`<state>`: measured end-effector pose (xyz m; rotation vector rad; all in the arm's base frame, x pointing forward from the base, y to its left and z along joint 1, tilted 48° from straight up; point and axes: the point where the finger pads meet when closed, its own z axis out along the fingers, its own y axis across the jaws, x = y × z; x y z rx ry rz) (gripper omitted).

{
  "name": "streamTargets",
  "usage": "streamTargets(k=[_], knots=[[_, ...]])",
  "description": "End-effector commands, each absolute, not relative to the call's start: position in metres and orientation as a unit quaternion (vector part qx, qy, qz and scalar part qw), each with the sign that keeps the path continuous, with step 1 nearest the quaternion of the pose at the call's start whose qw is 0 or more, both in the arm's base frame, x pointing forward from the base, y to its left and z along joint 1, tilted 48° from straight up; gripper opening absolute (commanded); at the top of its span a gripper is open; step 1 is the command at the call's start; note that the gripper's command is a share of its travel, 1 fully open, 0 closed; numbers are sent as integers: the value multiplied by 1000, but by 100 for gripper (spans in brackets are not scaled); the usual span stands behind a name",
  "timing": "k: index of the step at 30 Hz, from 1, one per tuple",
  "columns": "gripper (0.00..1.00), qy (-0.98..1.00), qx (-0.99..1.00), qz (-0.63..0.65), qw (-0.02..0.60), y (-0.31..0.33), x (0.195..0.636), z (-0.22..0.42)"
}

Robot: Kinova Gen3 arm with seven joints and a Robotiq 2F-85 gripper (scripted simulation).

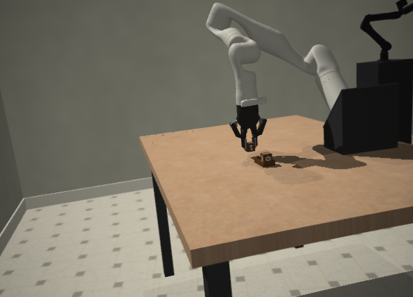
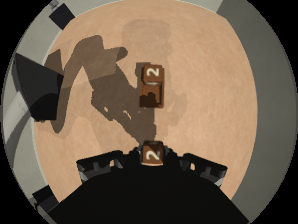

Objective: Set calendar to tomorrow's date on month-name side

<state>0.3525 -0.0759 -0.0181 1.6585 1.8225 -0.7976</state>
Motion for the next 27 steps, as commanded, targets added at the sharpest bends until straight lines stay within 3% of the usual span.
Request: streamTargets(k=[1,27], knots=[[26,676,616,-302,268,-80,348,-22],[26,676,616,-302,268,-89,348,-31]])
